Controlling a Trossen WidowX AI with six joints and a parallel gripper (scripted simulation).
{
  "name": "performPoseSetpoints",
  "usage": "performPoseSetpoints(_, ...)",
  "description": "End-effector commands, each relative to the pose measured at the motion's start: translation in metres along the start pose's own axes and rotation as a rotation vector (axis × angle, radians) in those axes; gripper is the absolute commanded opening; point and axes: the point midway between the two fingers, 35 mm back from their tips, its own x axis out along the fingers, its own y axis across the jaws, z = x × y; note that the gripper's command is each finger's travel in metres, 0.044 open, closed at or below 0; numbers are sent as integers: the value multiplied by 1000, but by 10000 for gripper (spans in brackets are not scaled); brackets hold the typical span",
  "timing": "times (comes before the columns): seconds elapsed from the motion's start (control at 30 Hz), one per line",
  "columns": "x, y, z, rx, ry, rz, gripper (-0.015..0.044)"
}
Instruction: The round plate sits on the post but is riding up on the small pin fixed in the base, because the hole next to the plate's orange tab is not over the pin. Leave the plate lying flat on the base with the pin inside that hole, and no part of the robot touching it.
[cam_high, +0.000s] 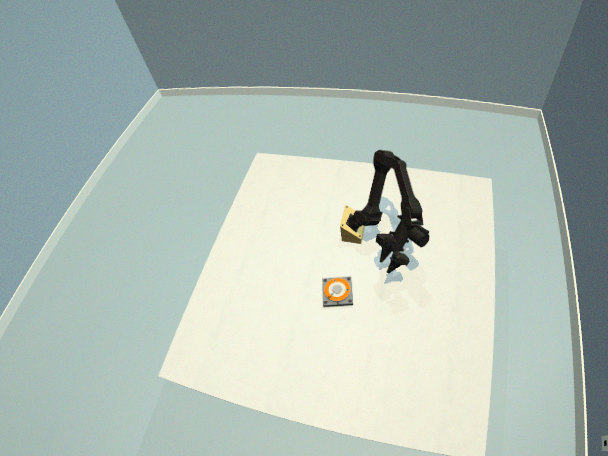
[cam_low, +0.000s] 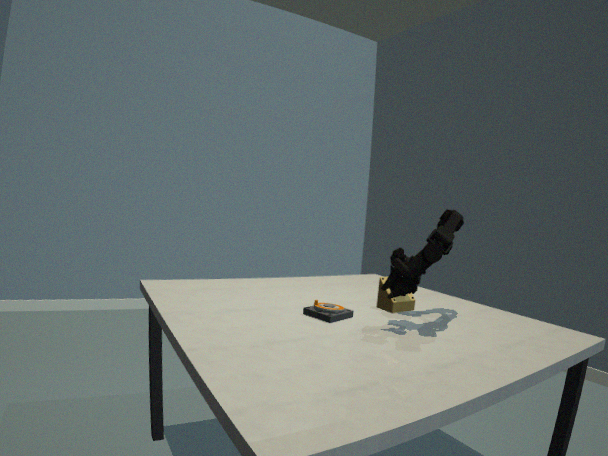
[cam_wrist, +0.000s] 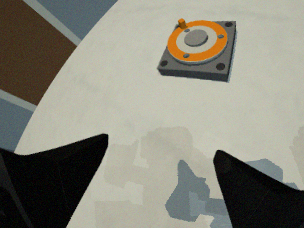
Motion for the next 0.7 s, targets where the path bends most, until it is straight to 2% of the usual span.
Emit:
performPoseSetpoints(0.0, 1, 0, 1, -8, -3, -7, 374)
performPoseSetpoints(0.23, 33, 12, 25, -318, -17, -258, 190)
performPoseSetpoints(0.3, 37, 14, 28, -360, -15, -282, 137)
performPoseSetpoints(0.47, 67, 23, 55, -619, 89, -436, 6)
performPoseSetpoints(0.67, 94, 29, 84, -784, 268, -502, 0)
